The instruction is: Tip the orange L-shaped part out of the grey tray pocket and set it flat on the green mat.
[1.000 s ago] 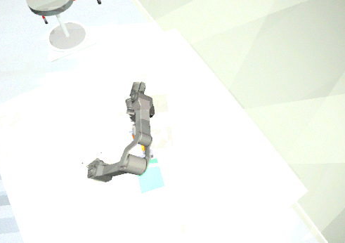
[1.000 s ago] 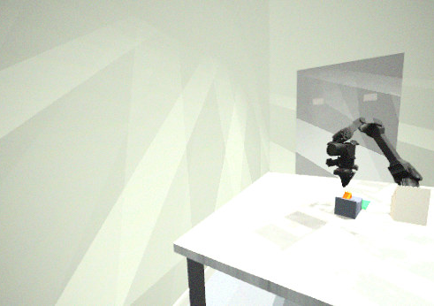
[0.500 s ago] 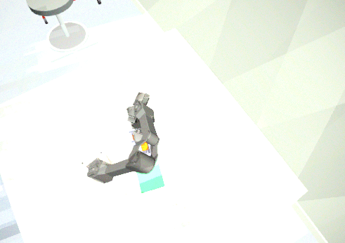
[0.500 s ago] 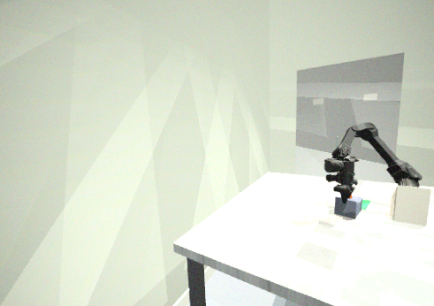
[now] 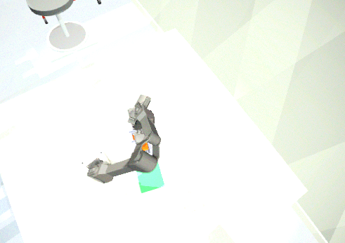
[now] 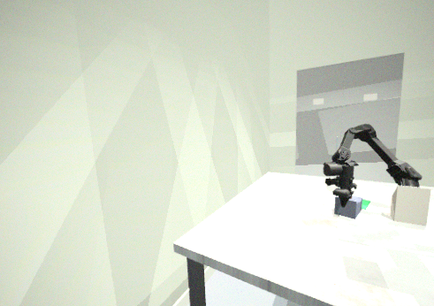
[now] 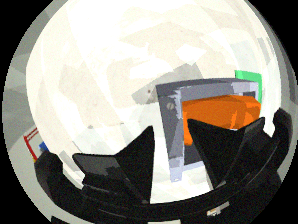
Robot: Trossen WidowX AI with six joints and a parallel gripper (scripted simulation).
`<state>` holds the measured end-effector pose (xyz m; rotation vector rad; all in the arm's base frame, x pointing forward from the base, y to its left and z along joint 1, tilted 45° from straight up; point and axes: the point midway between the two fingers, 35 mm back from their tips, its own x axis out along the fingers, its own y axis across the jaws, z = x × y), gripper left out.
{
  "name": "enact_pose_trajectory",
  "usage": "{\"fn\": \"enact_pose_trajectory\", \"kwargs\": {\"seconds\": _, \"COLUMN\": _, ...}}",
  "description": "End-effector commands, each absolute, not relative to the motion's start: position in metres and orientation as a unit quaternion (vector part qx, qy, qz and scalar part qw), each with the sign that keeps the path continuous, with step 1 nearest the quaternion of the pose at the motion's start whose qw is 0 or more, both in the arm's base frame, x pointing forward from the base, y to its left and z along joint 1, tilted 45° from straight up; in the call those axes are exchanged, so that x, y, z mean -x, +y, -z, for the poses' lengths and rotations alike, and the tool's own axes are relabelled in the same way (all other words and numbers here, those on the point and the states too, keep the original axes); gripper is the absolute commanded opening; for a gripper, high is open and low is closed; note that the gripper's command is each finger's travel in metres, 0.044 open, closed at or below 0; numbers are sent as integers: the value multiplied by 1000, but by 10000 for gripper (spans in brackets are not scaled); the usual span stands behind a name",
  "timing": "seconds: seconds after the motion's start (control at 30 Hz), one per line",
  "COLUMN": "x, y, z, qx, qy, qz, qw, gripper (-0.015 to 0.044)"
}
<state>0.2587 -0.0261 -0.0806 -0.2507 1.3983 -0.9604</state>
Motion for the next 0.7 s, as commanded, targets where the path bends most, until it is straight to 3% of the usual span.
{"fn": "enact_pose_trajectory", "kwargs": {"seconds": 0.0, "x": -257, "y": -32, "z": 85, "qx": 113, "qy": 618, "qz": 425, "qw": 652, "gripper": 180}}
{"fn": "enact_pose_trajectory", "kwargs": {"seconds": 0.67, "x": -255, "y": -38, "z": 91, "qx": 114, "qy": 617, "qz": 425, "qw": 652, "gripper": 180}}
